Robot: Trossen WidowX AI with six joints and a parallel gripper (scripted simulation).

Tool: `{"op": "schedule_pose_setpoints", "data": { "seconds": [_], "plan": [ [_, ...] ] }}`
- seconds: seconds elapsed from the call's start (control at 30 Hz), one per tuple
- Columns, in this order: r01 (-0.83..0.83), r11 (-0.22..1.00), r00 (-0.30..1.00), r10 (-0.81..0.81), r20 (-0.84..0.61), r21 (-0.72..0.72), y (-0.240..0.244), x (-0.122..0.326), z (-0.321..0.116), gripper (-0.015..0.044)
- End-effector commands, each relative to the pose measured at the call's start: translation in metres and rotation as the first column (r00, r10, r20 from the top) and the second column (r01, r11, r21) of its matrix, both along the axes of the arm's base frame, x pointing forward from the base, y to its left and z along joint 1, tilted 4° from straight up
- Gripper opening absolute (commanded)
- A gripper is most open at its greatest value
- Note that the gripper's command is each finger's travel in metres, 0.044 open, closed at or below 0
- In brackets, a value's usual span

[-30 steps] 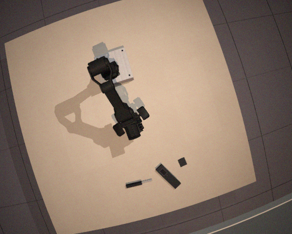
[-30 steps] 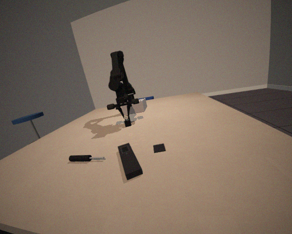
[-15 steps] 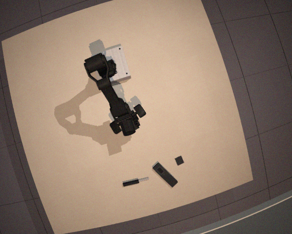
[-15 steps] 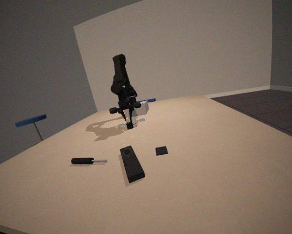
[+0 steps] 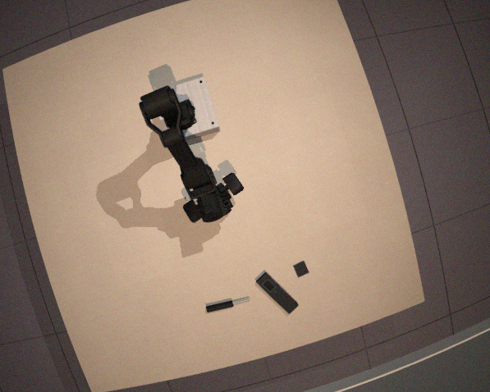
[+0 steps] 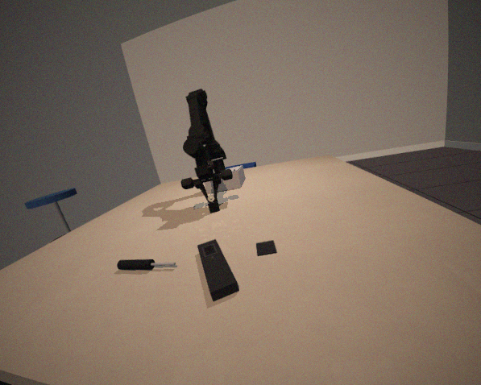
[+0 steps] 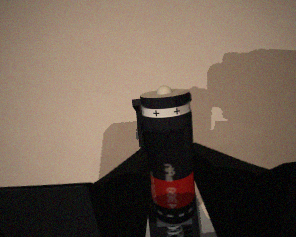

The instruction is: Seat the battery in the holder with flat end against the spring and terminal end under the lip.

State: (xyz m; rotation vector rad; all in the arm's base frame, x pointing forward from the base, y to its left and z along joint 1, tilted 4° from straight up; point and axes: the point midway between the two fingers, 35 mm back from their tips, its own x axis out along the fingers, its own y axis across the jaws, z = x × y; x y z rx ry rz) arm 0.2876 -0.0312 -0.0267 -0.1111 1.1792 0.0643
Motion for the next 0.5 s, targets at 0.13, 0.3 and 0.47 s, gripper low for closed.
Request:
{"op": "schedule_pose_setpoints", "data": {
  "seconds": [0.13,0.3,0.47],
  "plan": [
    [-0.008,1.000,0.999,0.007,0.053,0.007,0.0000,-0.0040,-0.0022,0.0082],
    [-0.010,1.000,0.997,0.009,0.082,0.009,-0.0002,-0.0063,-0.0034,0.0082],
    [-0.011,1.000,0.996,0.010,0.088,0.009,-0.0002,-0.0076,-0.0038,0.0082]
  ]
}}
